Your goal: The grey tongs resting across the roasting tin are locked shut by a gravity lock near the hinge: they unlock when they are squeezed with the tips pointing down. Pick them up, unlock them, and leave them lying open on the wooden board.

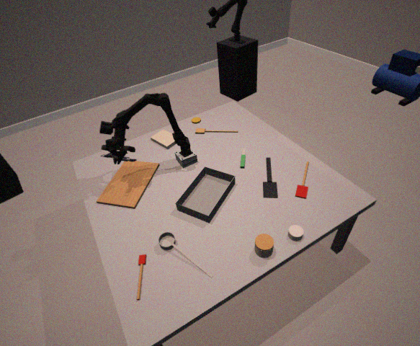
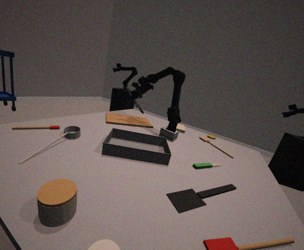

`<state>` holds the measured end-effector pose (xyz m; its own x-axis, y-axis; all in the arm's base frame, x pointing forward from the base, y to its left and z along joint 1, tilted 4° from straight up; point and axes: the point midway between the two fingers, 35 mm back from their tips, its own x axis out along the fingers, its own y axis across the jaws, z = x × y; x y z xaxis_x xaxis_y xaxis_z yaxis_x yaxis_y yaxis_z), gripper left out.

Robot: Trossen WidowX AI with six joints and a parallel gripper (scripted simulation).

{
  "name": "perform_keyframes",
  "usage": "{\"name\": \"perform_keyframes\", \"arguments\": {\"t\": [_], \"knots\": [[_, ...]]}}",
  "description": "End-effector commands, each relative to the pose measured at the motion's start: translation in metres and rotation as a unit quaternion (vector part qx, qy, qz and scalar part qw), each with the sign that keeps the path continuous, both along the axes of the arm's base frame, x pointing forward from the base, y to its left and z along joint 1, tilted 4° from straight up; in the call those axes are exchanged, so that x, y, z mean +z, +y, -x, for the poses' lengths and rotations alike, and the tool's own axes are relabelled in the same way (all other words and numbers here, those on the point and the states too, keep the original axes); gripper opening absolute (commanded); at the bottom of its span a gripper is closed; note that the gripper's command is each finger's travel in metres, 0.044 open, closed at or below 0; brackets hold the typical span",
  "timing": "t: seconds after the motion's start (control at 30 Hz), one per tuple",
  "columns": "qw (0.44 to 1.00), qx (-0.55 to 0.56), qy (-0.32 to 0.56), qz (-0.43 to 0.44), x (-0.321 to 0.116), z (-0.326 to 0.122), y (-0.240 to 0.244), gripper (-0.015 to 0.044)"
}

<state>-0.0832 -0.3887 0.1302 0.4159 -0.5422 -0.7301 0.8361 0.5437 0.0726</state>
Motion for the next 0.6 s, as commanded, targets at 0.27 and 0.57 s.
{"name": "perform_keyframes", "arguments": {"t": [0.27, 0.57], "knots": [[0.993, 0.0, 0.065, -0.097, -0.006, -0.006, -0.007, -0.015], [0.977, 0.009, 0.126, -0.172, -0.01, -0.009, -0.005, -0.015]]}}
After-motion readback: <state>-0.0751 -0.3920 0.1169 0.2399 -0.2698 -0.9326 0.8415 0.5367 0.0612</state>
